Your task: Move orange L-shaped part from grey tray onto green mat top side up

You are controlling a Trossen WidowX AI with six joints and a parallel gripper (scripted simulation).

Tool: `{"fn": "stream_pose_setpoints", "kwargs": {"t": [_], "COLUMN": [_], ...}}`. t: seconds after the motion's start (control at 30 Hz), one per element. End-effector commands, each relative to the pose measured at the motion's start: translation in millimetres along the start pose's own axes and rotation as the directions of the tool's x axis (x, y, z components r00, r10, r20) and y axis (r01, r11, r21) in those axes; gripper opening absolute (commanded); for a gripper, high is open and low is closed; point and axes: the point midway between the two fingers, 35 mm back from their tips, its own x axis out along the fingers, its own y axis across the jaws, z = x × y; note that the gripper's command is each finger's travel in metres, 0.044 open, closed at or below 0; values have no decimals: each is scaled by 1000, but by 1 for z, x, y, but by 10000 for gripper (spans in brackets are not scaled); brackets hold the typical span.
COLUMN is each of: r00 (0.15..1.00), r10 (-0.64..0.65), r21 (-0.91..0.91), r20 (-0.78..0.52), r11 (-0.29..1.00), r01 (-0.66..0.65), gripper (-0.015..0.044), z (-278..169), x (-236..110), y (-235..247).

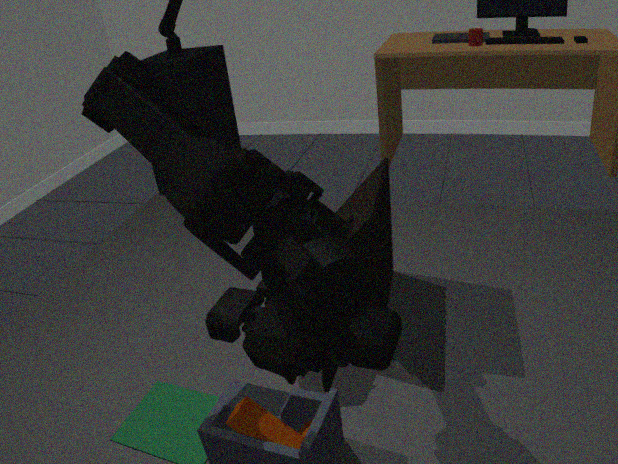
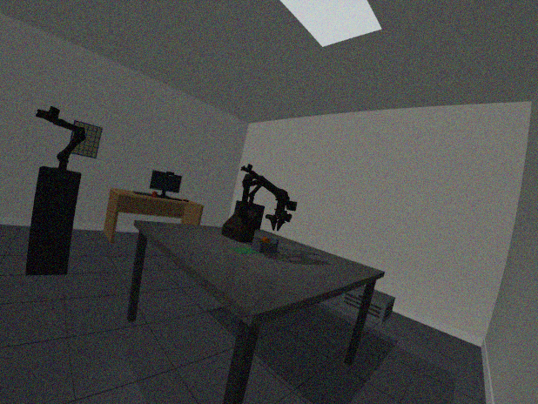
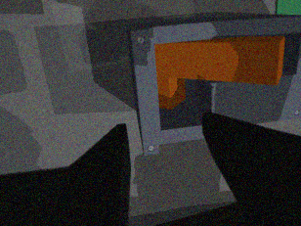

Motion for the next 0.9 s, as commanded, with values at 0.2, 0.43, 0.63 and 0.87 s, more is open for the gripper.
{"fn": "stream_pose_setpoints", "kwargs": {"t": [0.2, 0.43, 0.63, 0.87], "r00": [1000, 1000, 1000, 1000], "r10": [0, 0, 0, 4], "r21": [-1, -1, -15, -445], "r20": [0, 0, 0, 0], "r11": [1000, 1000, 1000, 895], "r01": [0, 0, 0, -3], "gripper": [180, 180, 206, 280], "z": [0, 0, 0, 5], "x": [0, 0, 0, -1], "y": [0, 0, -1, -22]}}
